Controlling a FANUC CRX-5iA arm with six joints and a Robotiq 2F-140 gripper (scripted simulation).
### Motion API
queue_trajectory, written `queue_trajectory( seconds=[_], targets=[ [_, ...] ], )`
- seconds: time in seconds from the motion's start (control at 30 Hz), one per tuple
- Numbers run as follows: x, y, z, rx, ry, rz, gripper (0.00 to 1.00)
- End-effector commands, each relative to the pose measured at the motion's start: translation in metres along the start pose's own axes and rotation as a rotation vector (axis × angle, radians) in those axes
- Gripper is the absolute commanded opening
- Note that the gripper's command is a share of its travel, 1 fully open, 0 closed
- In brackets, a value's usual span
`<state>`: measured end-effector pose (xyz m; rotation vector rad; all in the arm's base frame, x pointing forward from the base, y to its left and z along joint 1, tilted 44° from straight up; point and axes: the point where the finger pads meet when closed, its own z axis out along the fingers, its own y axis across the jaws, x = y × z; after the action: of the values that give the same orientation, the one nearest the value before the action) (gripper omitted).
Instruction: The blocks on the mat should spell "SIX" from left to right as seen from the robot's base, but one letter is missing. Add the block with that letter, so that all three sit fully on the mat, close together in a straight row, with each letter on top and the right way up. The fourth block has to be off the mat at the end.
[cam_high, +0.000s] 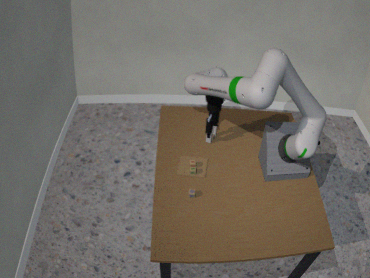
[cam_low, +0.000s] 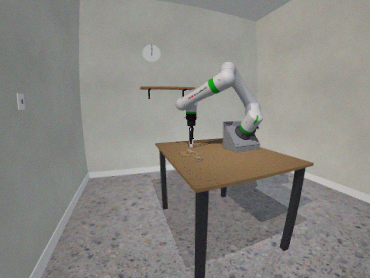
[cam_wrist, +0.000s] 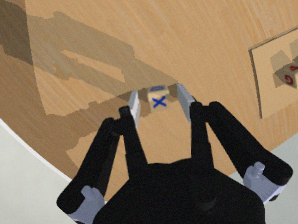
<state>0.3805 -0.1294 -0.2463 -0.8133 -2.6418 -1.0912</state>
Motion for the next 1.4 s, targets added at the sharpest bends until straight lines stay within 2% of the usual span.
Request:
queue_trajectory(
  seconds=[0.0, 0.27, 0.3, 0.83, 0.87, 1.37],
  targets=[
    [-0.0002, -0.0002, 0.0004, 0.0, 0.0, 0.0, 0.4],
    [-0.0002, -0.0002, 0.0004, 0.0, 0.0, 0.0, 0.4],
    [-0.0002, -0.0002, 0.0004, 0.0, 0.0, 0.0, 0.28],
    [-0.0002, -0.0002, 0.0004, 0.0, 0.0, 0.0, 0.28],
    [-0.0002, -0.0002, 0.0004, 0.0, 0.0, 0.0, 0.16],
    [-0.0002, -0.0002, 0.0004, 0.0, 0.0, 0.0, 0.16]
  ],
)
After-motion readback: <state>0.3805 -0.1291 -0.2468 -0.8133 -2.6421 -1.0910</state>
